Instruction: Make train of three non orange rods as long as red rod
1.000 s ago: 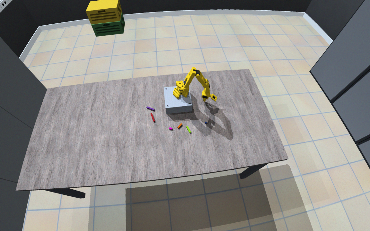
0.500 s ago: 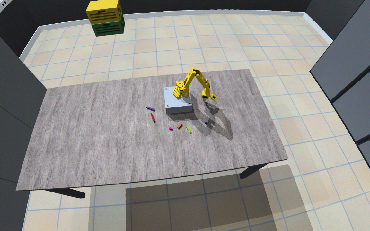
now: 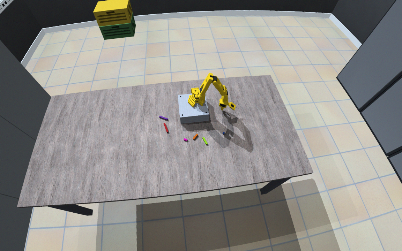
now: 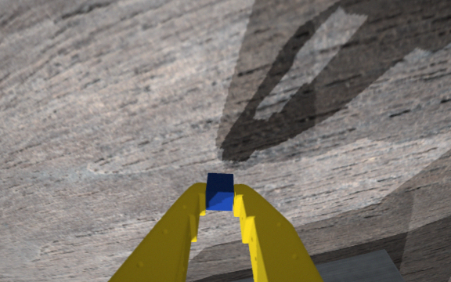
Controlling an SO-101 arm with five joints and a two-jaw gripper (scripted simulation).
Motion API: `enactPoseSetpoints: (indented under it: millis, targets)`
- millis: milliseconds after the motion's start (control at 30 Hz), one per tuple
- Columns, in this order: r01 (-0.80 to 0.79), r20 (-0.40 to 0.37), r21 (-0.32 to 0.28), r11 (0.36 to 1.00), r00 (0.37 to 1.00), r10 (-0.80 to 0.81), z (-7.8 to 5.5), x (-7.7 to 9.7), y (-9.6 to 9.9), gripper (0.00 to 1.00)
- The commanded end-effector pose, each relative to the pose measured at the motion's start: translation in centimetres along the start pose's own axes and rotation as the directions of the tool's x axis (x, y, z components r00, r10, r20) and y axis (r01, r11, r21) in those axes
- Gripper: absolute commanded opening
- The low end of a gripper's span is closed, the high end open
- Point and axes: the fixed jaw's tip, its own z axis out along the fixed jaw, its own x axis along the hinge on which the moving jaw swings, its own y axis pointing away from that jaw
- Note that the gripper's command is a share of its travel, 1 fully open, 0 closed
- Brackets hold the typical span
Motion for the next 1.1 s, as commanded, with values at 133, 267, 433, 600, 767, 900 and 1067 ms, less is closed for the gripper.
enactPoseSetpoints:
  millis: [133,267,433,600,767,900,1067]
  targets:
    - [0.000,-0.009,0.002,1.000,1.000,0.000,0.08,0.25,0.02,0.00]
    - [0.000,-0.009,0.002,1.000,1.000,0.000,0.15,0.25,0.02,0.00]
    - [0.000,-0.009,0.002,1.000,1.000,0.000,0.35,0.25,0.02,0.00]
    - [0.000,-0.009,0.002,1.000,1.000,0.000,0.49,0.25,0.02,0.00]
    - [0.000,-0.009,0.002,1.000,1.000,0.000,0.70,0.26,0.01,0.00]
    - [0.000,-0.009,0.002,1.000,1.000,0.000,0.79,0.26,0.01,0.00]
    - [0.000,-0.009,0.002,1.000,1.000,0.000,0.82,0.26,0.01,0.00]
